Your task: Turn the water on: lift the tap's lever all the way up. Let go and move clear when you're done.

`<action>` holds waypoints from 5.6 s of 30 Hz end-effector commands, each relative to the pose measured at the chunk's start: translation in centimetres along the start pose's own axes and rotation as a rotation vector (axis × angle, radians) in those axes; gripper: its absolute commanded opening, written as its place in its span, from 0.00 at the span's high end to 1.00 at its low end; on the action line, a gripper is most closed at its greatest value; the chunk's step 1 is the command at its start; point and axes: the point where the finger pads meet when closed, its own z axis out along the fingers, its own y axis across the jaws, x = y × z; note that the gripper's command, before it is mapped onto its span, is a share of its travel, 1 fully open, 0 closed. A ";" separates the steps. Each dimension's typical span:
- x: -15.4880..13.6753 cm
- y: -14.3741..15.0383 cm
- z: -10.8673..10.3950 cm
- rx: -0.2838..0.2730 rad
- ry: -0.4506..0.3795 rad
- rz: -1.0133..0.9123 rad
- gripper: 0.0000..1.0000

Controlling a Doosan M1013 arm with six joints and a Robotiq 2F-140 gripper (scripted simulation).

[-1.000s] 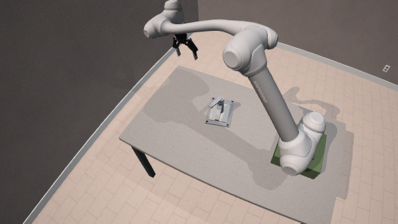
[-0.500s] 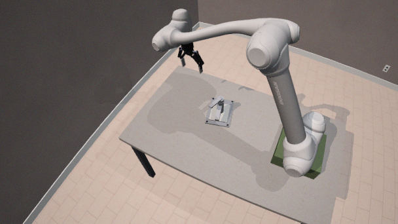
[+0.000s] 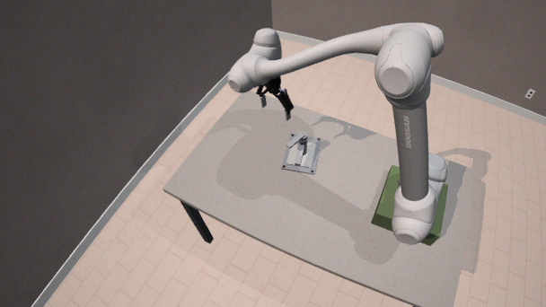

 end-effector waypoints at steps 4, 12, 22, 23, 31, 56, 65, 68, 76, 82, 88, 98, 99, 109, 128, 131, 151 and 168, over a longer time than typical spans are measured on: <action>-1.5 6.2 1.9 0.026 -0.015 0.037 0.00; -2.3 10.7 3.5 0.039 -0.027 0.064 0.00; -2.3 10.8 3.6 0.039 -0.027 0.064 1.00; -2.3 10.8 3.6 0.039 -0.027 0.064 1.00; -2.3 10.8 3.6 0.039 -0.027 0.064 1.00; -2.3 10.8 3.6 0.039 -0.027 0.064 1.00; -2.3 10.8 3.6 0.039 -0.027 0.064 0.63; -2.3 10.8 3.6 0.039 -0.027 0.064 0.63; -2.3 10.8 3.6 0.039 -0.027 0.064 0.63; -2.3 10.8 3.6 0.039 -0.027 0.064 0.63; -2.3 10.8 3.6 0.039 -0.027 0.064 0.63; -2.3 10.8 3.6 0.039 -0.027 0.064 0.63; -2.3 10.8 3.6 0.039 -0.027 0.064 0.63; -2.3 10.8 3.8 0.039 -0.027 0.064 0.63; -2.4 10.7 6.0 0.039 -0.027 0.064 0.63; -2.4 10.7 6.5 0.039 -0.027 0.064 0.63; -2.5 10.6 8.9 0.039 -0.027 0.064 0.63; -2.5 10.6 9.1 0.039 -0.027 0.064 0.63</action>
